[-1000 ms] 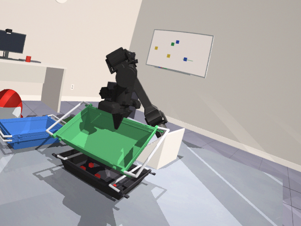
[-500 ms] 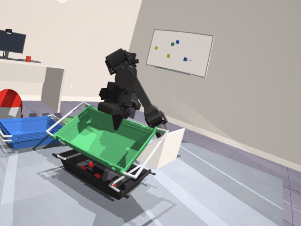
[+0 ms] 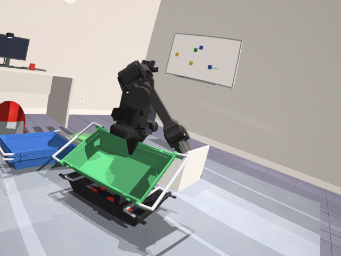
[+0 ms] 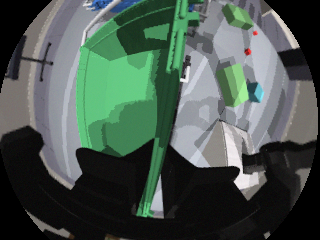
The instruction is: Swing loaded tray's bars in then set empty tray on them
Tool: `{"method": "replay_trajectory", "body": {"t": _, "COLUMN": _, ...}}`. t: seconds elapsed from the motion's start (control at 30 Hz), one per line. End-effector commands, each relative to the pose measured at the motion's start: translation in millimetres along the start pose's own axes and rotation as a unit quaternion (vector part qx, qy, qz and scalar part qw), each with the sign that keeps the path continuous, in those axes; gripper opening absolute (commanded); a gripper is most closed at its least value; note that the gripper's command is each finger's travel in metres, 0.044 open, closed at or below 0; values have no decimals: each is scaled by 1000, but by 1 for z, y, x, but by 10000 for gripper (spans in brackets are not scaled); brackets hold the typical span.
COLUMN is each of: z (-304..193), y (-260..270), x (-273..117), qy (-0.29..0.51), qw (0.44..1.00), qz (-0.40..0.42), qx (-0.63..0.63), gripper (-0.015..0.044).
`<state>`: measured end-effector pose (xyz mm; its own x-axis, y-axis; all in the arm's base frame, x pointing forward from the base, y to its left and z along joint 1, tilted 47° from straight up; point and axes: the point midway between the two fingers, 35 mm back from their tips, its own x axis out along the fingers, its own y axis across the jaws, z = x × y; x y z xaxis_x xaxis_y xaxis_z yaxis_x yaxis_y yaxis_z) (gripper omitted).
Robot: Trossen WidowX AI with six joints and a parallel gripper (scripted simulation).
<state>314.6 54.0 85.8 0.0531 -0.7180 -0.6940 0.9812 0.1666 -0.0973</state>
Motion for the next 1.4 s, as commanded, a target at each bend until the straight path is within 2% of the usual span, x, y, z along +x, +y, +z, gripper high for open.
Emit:
{"method": "replay_trajectory", "body": {"t": 0.0, "z": 1, "y": 2, "x": 1, "qy": -2, "qw": 1000, "qz": 12, "qx": 0, "gripper": 0}}
{"method": "replay_trajectory", "body": {"t": 1.37, "z": 0, "y": -16, "x": 32, "qy": -3, "qw": 1000, "qz": 12, "qx": 0, "gripper": 0}}
